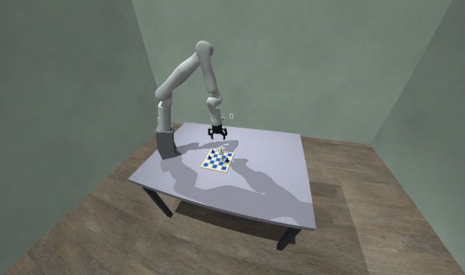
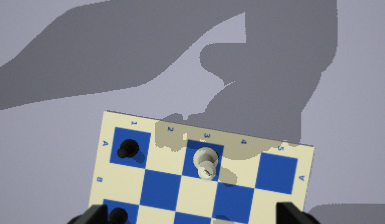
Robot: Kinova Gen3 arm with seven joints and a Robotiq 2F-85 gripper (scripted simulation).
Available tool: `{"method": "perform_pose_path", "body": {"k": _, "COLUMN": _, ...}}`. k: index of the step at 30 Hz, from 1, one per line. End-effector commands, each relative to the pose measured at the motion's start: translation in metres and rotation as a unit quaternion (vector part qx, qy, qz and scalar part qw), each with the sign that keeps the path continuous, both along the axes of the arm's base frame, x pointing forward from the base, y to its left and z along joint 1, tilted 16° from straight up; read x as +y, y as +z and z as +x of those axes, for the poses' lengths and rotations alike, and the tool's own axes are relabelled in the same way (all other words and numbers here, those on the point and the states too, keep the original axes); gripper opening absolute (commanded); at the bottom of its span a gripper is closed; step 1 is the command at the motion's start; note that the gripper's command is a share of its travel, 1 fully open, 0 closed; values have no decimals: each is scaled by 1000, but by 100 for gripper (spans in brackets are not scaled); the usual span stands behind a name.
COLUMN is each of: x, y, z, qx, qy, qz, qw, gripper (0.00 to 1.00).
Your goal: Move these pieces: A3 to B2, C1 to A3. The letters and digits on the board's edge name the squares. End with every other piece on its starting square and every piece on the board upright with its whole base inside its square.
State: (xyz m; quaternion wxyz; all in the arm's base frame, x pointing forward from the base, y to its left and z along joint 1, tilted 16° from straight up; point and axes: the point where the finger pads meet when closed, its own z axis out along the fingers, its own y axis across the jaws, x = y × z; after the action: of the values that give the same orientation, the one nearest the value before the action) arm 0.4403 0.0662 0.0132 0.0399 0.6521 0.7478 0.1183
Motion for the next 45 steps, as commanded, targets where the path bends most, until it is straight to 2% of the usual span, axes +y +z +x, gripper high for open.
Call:
{"method": "perform_pose_path", "body": {"k": 1, "x": -3, "y": -3, "z": 0, "qx": -2, "qy": 27, "qz": -7, "qw": 1000, "gripper": 100}}
{"method": "perform_pose_path", "body": {"k": 6, "x": -2, "y": -7, "z": 3, "qx": -22, "qy": 167, "qz": -38, "qw": 985, "gripper": 100}}
{"method": "perform_pose_path", "body": {"k": 11, "x": 1, "y": -11, "z": 7, "qx": -42, "qy": 287, "qz": -63, "qw": 955, "gripper": 100}}
{"method": "perform_pose_path", "body": {"k": 15, "x": 3, "y": -12, "z": 10, "qx": -56, "qy": 356, "qz": -77, "qw": 930, "gripper": 100}}
{"method": "perform_pose_path", "body": {"k": 17, "x": 3, "y": -12, "z": 10, "qx": -56, "qy": 356, "qz": -77, "qw": 930, "gripper": 100}}
{"method": "perform_pose_path", "body": {"k": 23, "x": 5, "y": -13, "z": 13, "qx": -68, "qy": 410, "qz": -88, "qw": 905, "gripper": 100}}
{"method": "perform_pose_path", "body": {"k": 29, "x": 6, "y": -13, "z": 13, "qx": -70, "qy": 420, "qz": -90, "qw": 900, "gripper": 100}}
{"method": "perform_pose_path", "body": {"k": 30, "x": 6, "y": -13, "z": 13, "qx": -70, "qy": 420, "qz": -90, "qw": 900, "gripper": 41}}
{"method": "perform_pose_path", "body": {"k": 45, "x": 6, "y": -13, "z": 13, "qx": -70, "qy": 420, "qz": -90, "qw": 900, "gripper": 41}}
